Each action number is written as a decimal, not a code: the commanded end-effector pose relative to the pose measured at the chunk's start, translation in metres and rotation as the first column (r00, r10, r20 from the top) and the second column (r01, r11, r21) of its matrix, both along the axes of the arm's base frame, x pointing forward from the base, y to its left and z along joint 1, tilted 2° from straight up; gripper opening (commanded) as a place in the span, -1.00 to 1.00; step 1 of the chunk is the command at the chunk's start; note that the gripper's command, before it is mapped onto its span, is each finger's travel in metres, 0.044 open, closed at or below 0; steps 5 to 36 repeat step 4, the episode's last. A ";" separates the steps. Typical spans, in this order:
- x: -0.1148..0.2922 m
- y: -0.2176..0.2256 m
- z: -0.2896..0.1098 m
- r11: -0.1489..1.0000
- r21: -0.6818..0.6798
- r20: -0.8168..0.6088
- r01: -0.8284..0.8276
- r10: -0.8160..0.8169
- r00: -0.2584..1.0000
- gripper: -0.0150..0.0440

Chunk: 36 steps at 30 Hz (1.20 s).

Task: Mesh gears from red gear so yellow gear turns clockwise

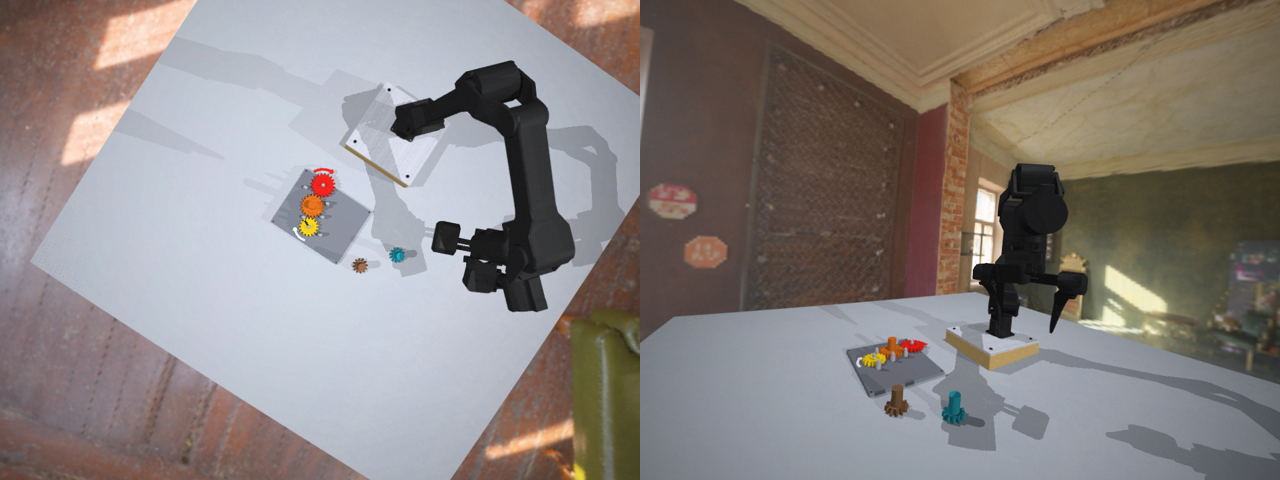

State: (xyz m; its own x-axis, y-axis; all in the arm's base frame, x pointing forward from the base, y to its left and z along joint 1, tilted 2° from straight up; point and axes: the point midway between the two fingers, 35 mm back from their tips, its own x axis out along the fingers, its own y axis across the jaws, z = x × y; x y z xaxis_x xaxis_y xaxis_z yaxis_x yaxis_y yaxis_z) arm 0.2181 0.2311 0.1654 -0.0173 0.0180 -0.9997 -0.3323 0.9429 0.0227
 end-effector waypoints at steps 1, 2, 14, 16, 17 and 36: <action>0.000 0.000 0.001 1.000 0.003 0.000 0.006 -0.006 1.000 1.00; 0.000 0.000 0.001 1.000 0.003 0.000 0.006 -0.006 1.000 1.00; 0.000 0.000 0.001 1.000 0.003 0.000 0.006 -0.006 1.000 1.00; 0.000 0.000 0.001 1.000 0.003 0.000 0.006 -0.006 1.000 1.00; 0.000 0.000 0.001 1.000 0.003 0.000 0.006 -0.006 1.000 1.00; 0.000 0.000 0.001 1.000 0.003 0.000 0.006 -0.006 1.000 1.00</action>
